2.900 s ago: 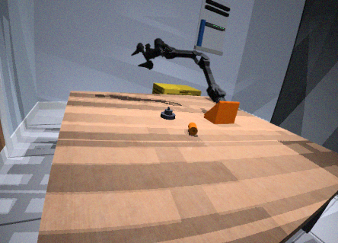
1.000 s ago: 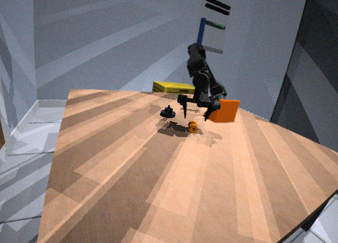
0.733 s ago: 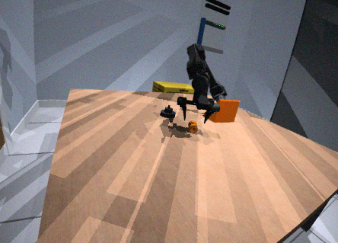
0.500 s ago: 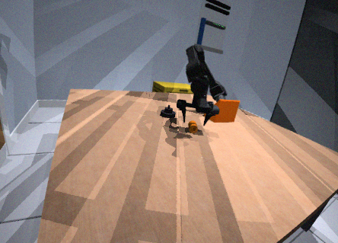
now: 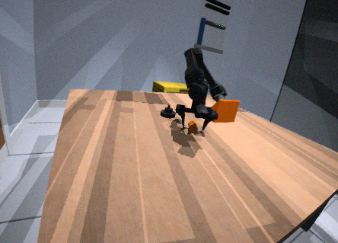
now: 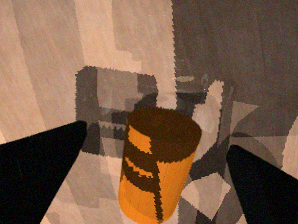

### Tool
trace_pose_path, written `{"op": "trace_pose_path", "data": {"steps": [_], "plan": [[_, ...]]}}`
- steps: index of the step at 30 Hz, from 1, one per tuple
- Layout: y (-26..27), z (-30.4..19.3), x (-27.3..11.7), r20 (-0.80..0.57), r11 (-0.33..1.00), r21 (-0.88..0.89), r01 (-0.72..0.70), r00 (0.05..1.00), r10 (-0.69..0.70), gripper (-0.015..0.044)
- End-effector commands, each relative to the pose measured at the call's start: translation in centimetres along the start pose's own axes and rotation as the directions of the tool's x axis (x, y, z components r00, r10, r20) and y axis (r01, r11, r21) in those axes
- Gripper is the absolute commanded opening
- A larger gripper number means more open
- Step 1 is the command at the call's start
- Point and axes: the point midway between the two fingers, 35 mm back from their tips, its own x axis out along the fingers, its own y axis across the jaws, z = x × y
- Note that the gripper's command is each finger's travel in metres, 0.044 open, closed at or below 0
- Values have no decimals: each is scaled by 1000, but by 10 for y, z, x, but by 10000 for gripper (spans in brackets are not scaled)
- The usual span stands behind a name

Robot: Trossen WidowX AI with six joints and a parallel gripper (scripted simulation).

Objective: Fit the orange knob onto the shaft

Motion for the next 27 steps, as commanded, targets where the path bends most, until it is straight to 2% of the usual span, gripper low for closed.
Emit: {"op": "trace_pose_path", "data": {"steps": [1, 9, 19, 27], "plan": [[0, 0, 5, -1, 1000, -5, 3, 1000, -3, 440], [0, 0, 5, -1, 1000, -5, 3, 1000, -3, 240], [0, 0, 5, -1, 1000, -5, 3, 1000, -3, 240], [0, 0, 5, -1, 1000, -5, 3, 1000, -3, 187]]}}
